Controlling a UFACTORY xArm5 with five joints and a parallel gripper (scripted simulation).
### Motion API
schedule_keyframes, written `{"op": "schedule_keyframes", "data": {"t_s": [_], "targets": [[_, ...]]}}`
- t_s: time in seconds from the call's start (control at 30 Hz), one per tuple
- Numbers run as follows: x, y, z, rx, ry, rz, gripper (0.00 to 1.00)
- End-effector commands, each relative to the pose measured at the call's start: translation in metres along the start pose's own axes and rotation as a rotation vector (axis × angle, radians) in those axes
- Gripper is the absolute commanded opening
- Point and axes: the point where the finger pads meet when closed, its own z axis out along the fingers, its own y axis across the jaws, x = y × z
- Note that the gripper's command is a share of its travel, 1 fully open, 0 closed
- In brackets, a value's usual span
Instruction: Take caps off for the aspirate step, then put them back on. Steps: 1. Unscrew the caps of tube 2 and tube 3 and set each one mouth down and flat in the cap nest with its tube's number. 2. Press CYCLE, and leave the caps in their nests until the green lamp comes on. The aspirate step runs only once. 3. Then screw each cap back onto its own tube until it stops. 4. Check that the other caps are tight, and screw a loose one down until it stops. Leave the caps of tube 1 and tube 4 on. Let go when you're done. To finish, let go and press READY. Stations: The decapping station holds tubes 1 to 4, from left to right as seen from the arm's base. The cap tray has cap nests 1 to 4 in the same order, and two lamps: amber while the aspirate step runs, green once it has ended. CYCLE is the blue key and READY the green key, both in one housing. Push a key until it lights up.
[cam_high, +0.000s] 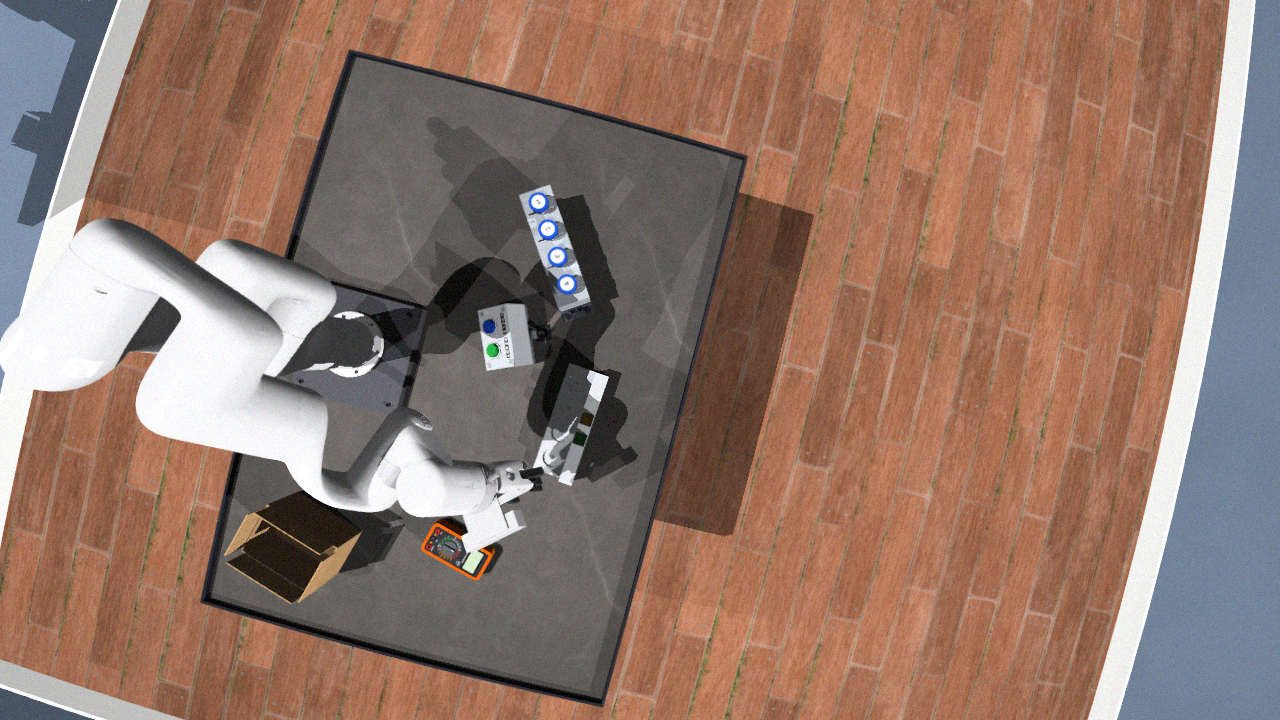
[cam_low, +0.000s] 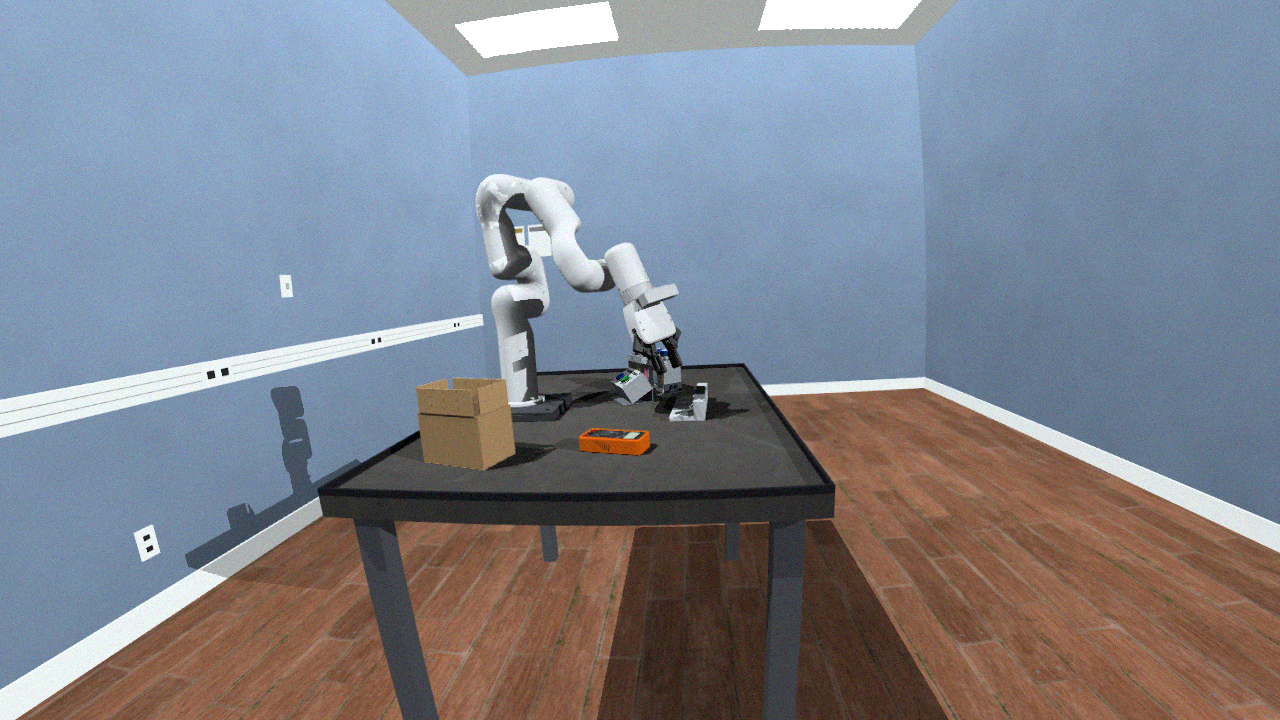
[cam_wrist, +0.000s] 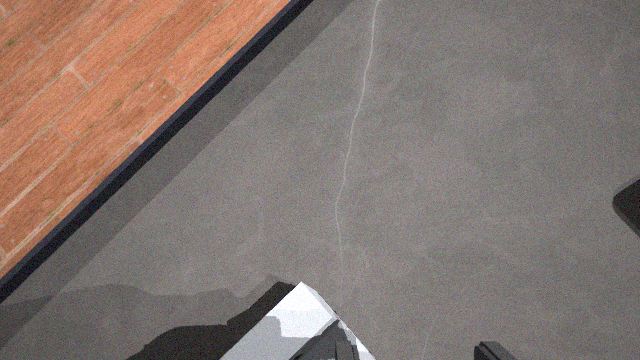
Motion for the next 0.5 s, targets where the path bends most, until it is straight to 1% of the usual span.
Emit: {"op": "schedule_keyframes", "data": {"t_s": [0.0,0.03,0.1,0.17,0.23,0.27,0.37,0.43,0.47], "targets": [[0.0,-0.021,-0.01,-0.007,-0.053,-0.099,0.46],[0.0,-0.021,-0.011,-0.007,-0.053,-0.099,0.46],[-0.002,-0.03,-0.016,-0.011,-0.084,-0.158,0.46],[-0.003,-0.034,-0.019,-0.012,-0.089,-0.168,0.46],[-0.005,-0.042,-0.024,-0.015,-0.119,-0.227,0.46],[-0.006,-0.046,-0.027,-0.016,-0.125,-0.237,0.46],[-0.006,-0.047,-0.028,-0.016,-0.125,-0.237,0.46],[-0.008,-0.054,-0.034,-0.019,-0.155,-0.296,0.46],[-0.01,-0.057,-0.038,-0.019,-0.16,-0.306,0.46]]}}
